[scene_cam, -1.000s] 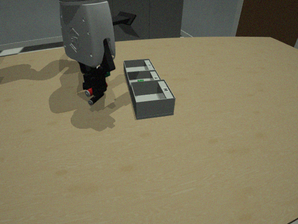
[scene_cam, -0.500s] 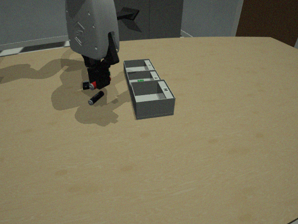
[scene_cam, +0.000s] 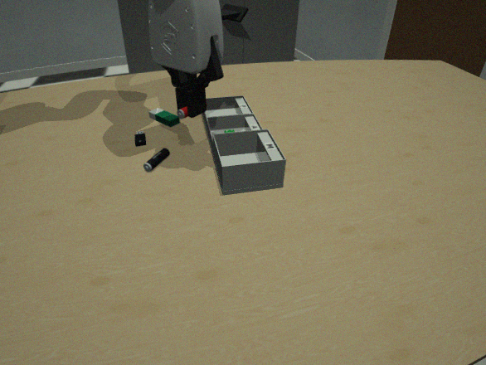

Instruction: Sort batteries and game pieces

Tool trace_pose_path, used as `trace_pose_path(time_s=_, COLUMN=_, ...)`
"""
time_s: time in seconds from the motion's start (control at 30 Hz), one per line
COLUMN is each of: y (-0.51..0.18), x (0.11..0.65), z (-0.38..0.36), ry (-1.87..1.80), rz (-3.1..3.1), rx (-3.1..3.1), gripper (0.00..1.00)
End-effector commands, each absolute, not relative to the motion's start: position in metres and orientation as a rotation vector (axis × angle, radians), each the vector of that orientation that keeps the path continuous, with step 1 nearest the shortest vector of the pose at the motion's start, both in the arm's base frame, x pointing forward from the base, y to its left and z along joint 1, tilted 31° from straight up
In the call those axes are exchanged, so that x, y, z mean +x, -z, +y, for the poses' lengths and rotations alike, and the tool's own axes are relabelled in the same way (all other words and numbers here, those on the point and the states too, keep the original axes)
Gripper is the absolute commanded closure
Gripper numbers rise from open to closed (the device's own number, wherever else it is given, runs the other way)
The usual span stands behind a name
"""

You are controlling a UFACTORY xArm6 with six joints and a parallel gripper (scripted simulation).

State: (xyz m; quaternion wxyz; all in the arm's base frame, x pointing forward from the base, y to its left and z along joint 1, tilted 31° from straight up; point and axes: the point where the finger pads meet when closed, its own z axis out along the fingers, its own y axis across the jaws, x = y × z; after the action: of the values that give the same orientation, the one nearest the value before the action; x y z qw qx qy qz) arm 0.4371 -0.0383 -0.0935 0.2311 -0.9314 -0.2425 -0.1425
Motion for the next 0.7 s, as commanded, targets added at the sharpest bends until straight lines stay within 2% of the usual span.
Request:
trace_pose_path(time_s=0.0, y=0.082, x=0.453, z=-0.025, ry=0.388, rz=-0.665, rx=-2.564, gripper=1.00)
trace_pose_path(time_s=0.67, y=0.040, x=0.509, z=0.030, ry=0.555, rz=-1.362, rx=-2.350, gripper=1.00)
